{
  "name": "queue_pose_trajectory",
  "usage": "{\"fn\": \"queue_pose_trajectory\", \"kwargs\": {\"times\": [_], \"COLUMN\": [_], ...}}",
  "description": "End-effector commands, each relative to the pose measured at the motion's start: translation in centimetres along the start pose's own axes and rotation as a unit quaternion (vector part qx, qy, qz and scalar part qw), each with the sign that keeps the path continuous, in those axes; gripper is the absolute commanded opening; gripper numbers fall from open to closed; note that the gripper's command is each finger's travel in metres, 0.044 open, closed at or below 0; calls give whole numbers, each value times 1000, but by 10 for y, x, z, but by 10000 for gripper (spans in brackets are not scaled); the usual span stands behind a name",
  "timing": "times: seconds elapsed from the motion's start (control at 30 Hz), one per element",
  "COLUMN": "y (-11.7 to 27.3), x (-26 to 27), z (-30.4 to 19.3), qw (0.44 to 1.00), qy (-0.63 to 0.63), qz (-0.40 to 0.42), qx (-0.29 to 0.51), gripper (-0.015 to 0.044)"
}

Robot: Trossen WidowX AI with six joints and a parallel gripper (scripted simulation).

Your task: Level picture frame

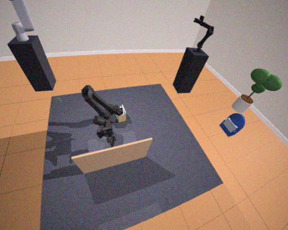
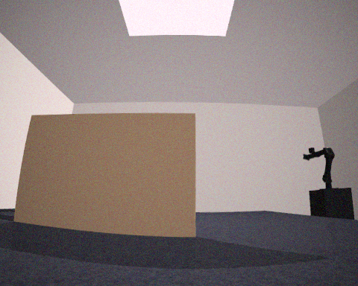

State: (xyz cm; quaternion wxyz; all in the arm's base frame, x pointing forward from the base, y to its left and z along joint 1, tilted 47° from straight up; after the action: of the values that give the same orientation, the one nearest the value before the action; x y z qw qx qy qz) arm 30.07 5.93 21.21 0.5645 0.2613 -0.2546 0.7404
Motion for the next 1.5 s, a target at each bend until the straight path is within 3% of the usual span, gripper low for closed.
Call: {"fn": "queue_pose_trajectory", "kwargs": {"times": [0.0,0.93,1.47], "y": [-1,-39,-40], "x": [-1,-1,-1], "z": [0,0,0], "qw": [1000,1000,1000], "qy": [0,0,0], "qz": [-2,-1,-1], "qx": [-1,-1,-1], "gripper": [260,260,260]}}
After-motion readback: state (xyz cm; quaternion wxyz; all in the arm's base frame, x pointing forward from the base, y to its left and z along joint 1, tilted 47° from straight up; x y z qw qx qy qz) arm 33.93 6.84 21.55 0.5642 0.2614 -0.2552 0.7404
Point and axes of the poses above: the point midway between the two fingers, 35 mm back from their tips, its own y axis back along the fingers, its own x axis across the jaws, z = x × y, the point moved 2 cm from there along y, back along the fingers, and after that the axes turned 9 degrees about y, right-handed, at the moved point
